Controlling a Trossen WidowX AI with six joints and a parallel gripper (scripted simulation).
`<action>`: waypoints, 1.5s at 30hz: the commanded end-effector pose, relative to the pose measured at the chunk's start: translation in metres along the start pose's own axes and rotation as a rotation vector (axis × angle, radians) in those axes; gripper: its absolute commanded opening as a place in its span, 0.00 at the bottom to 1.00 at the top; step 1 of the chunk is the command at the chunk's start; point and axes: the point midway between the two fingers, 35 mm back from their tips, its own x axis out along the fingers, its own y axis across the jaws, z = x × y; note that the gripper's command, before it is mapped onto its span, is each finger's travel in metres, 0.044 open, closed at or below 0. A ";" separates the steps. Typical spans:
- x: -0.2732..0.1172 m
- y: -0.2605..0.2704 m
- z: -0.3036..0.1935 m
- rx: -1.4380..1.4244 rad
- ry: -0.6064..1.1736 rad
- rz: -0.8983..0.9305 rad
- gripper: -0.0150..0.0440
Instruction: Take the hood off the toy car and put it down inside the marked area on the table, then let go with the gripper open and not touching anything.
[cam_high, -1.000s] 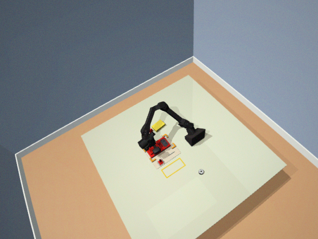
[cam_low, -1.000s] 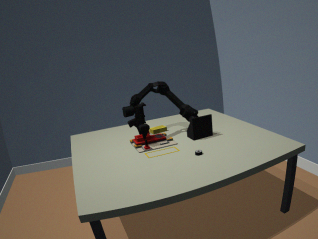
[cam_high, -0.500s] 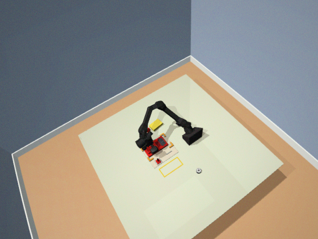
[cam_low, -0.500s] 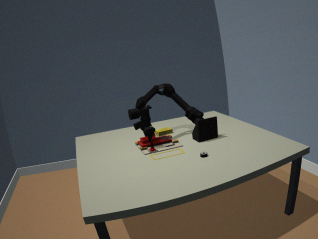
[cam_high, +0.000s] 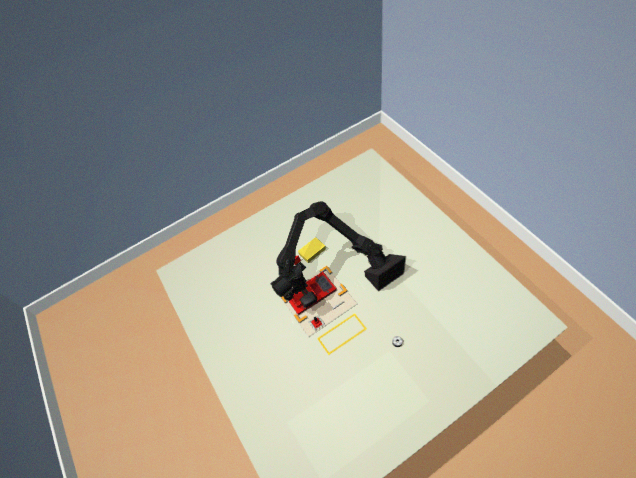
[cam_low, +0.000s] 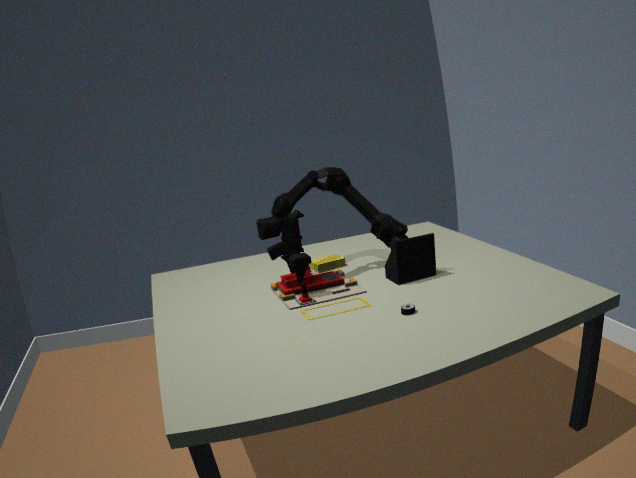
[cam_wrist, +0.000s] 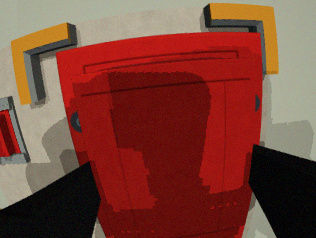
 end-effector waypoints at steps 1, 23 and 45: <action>-0.004 0.000 0.001 0.004 -0.003 0.001 0.32; -0.019 0.001 0.001 0.003 -0.003 0.002 0.25; -0.040 0.001 0.001 0.003 -0.002 0.003 0.25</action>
